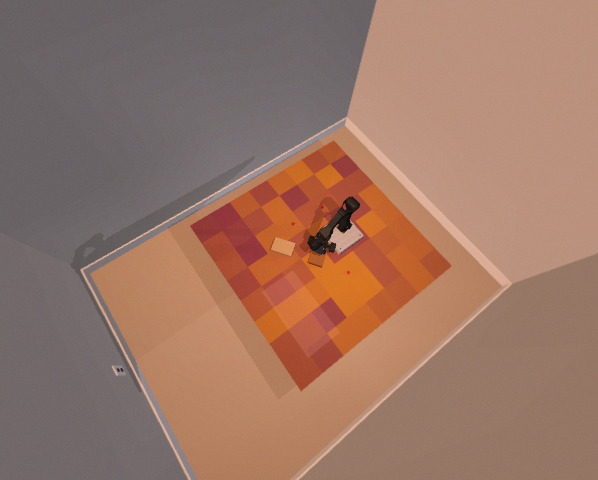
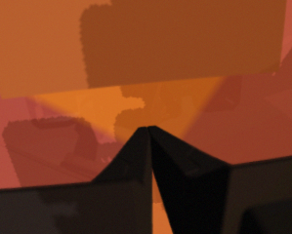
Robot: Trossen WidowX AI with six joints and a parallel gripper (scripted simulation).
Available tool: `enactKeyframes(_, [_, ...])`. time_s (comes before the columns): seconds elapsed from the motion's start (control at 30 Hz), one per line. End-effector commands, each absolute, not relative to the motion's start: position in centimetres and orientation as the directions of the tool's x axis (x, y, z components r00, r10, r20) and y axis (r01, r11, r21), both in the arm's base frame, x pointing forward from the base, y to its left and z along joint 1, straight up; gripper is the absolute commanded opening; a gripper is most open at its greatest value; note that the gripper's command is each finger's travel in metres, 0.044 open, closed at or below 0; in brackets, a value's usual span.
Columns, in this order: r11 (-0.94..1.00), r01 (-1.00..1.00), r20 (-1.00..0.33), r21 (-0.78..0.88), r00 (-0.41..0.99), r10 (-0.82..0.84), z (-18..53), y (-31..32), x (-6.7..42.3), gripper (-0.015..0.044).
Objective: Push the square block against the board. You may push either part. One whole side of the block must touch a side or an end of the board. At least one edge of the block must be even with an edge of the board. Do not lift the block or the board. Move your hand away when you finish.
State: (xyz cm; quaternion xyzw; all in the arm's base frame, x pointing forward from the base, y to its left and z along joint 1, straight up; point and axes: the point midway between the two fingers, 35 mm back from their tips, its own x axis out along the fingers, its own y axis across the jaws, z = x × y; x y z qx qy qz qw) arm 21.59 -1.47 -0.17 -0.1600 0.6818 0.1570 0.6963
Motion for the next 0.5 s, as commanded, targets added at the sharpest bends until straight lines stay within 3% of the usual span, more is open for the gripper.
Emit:
enactKeyframes(0.0, [0.898, -0.440, -1.000, -0.008, 0.017, 0.000, -0.2, -1.8, 20.9, 0.0000])
enactKeyframes(0.47, [0.899, -0.437, -1.000, -0.009, 0.019, -0.001, 0.9, -2.3, 19.8, 0.0000])
